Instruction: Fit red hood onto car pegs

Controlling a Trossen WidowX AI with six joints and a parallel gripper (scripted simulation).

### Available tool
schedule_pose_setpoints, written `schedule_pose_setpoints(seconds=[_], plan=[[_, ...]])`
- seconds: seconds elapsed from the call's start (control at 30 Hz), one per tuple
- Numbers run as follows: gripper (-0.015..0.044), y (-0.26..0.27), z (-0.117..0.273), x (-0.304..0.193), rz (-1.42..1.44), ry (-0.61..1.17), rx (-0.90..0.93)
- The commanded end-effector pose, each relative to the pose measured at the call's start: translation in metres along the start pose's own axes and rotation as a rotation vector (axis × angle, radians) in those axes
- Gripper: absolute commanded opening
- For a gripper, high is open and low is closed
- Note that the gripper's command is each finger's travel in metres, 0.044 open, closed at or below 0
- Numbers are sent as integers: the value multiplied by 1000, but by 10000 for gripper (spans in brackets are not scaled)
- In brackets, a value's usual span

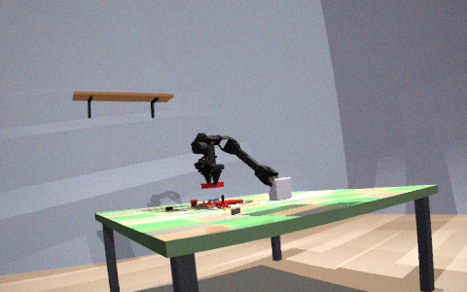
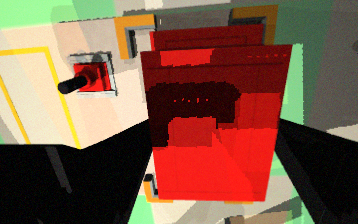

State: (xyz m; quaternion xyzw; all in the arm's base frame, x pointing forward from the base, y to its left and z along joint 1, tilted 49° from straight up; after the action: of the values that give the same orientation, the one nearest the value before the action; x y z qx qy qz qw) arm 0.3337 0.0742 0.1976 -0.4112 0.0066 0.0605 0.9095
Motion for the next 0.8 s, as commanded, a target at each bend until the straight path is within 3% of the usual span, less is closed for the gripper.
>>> schedule_pose_setpoints(seconds=[0.0, 0.4, 0.77], plan=[[0, 0, -3, -1, 9, 0, -3], [0, -3, -48, -1, 8, -1, -5], [0, -3, -49, 1, 8, -1, -5]])
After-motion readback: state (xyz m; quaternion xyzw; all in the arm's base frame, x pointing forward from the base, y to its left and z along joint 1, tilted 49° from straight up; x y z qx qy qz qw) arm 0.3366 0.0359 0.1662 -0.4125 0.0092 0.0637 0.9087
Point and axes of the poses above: the point midway between the two fingers, 35 mm back from their tips, its own z axis back along the fingers, its own y axis across the jaws, x = y × z, the point moved 10 cm from there along z, back along the fingers, and after that the axes turned 10 degrees about z, right-handed, at the moved point
